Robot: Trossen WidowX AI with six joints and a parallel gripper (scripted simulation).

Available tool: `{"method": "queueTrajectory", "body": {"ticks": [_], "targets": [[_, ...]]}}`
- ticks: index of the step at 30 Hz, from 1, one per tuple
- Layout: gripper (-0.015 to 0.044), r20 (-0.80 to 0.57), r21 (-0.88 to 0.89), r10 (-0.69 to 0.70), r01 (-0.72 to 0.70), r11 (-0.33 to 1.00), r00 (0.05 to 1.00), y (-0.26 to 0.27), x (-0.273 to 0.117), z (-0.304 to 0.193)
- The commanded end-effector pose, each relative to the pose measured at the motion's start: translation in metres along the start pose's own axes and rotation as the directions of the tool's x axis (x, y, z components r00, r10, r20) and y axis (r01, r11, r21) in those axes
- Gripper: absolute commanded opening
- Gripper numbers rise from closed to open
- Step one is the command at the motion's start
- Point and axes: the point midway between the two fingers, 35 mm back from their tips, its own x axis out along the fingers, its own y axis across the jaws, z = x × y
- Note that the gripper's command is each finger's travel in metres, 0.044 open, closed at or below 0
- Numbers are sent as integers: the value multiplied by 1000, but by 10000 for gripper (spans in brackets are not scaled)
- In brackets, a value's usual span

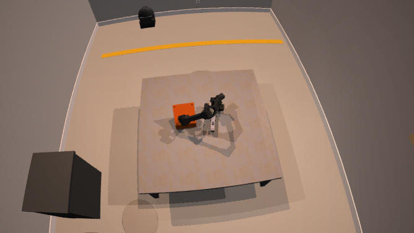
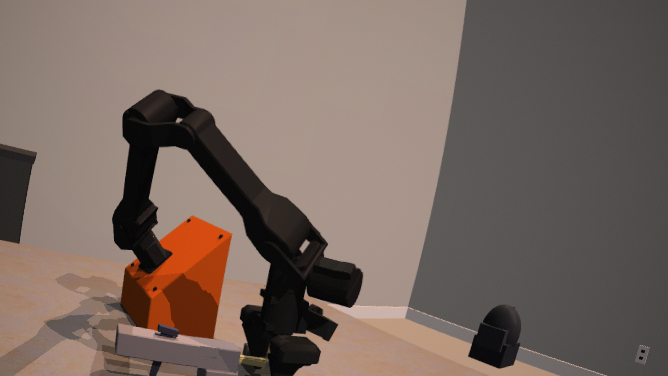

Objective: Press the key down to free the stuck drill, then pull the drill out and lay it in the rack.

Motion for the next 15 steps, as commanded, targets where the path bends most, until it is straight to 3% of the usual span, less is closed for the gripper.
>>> {"method": "queueTrajectory", "body": {"ticks": [1, 15], "targets": [[440, -6, -8, -1, 1, 1000, 1000, 2, 2, -2], [440, -7, -8, -1, 1, 1000, 1000, 3, 3, -5]]}}
